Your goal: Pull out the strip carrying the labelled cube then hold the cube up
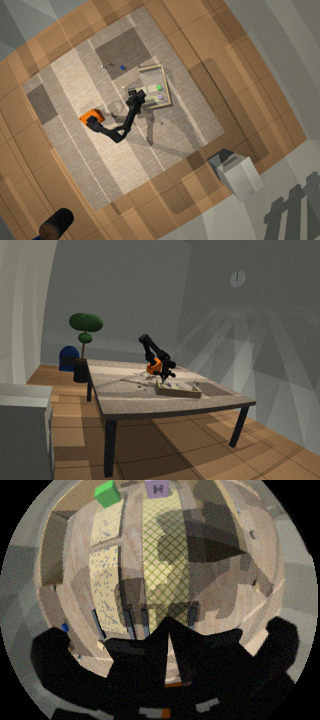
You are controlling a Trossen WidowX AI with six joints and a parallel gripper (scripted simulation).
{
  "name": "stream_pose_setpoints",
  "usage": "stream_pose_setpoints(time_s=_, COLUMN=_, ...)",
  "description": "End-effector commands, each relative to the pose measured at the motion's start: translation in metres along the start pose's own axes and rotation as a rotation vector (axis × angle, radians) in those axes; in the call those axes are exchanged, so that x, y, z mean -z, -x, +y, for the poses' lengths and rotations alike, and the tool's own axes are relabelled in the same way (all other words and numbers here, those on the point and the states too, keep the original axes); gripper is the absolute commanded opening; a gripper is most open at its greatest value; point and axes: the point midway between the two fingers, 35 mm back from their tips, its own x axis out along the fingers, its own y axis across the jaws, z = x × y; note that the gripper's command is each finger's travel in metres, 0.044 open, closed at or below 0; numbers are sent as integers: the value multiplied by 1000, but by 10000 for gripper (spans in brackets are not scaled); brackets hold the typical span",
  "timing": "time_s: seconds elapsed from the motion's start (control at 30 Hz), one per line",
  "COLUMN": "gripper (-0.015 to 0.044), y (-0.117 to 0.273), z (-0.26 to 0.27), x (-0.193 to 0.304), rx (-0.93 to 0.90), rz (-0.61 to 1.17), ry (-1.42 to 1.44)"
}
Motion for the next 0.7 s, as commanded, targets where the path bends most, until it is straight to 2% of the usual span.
stream_pose_setpoints(time_s=0.0, gripper=0, y=-3, z=0, x=0, rx=4, rz=2, ry=2)
stream_pose_setpoints(time_s=0.67, gripper=0, y=-4, z=0, x=30, rx=4, rz=3, ry=3)
